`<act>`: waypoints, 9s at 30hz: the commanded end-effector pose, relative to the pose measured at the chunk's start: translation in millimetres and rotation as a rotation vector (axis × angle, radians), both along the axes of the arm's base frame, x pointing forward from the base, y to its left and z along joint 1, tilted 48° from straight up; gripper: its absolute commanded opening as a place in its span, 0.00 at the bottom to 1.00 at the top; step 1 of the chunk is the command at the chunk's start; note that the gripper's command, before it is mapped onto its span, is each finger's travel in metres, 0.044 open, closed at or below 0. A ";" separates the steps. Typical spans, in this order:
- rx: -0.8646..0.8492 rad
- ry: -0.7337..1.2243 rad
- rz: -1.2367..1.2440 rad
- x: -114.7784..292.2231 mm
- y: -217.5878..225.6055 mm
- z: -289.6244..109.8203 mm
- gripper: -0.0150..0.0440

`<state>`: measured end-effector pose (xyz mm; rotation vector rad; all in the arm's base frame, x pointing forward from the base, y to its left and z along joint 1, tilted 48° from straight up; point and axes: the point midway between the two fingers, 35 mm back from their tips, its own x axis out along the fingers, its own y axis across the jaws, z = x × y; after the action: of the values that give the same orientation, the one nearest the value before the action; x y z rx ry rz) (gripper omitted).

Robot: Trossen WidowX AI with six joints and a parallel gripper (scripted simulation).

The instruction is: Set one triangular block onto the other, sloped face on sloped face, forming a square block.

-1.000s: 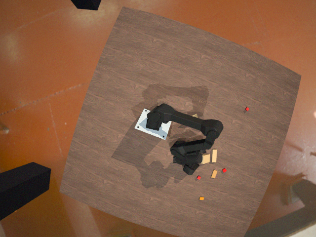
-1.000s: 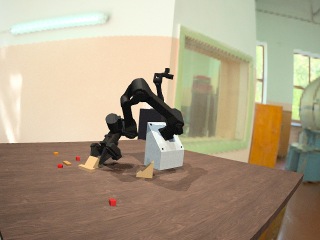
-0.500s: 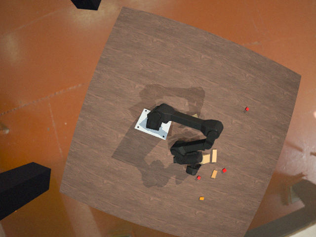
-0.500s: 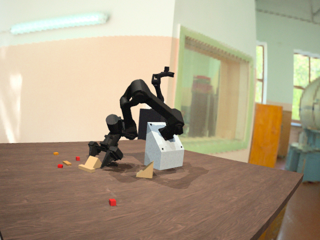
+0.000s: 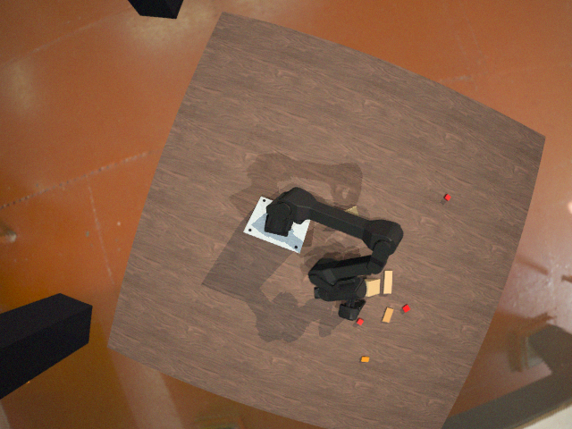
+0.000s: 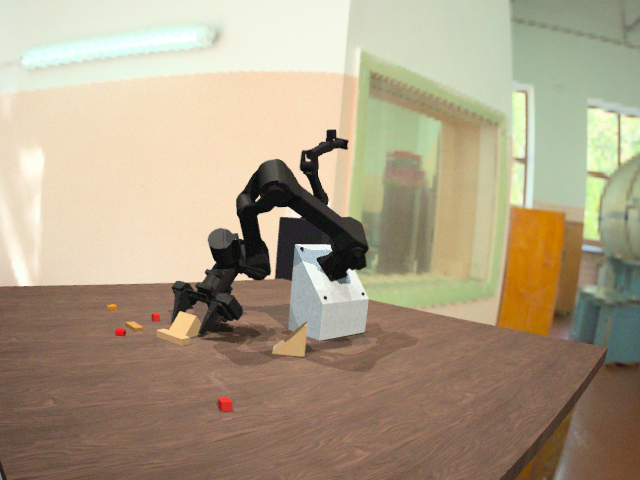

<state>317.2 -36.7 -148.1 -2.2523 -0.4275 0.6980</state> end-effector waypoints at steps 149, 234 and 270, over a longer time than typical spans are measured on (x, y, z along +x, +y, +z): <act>0.410 1.265 -0.105 -56.3 -19.8 204.3 0.25; 0.420 1.255 -0.100 -80.1 94.1 173.5 0.25; 0.422 1.254 -0.098 -82.4 113.3 164.5 0.25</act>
<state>236.7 75.2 17.2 -1.1101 0.1588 1.5840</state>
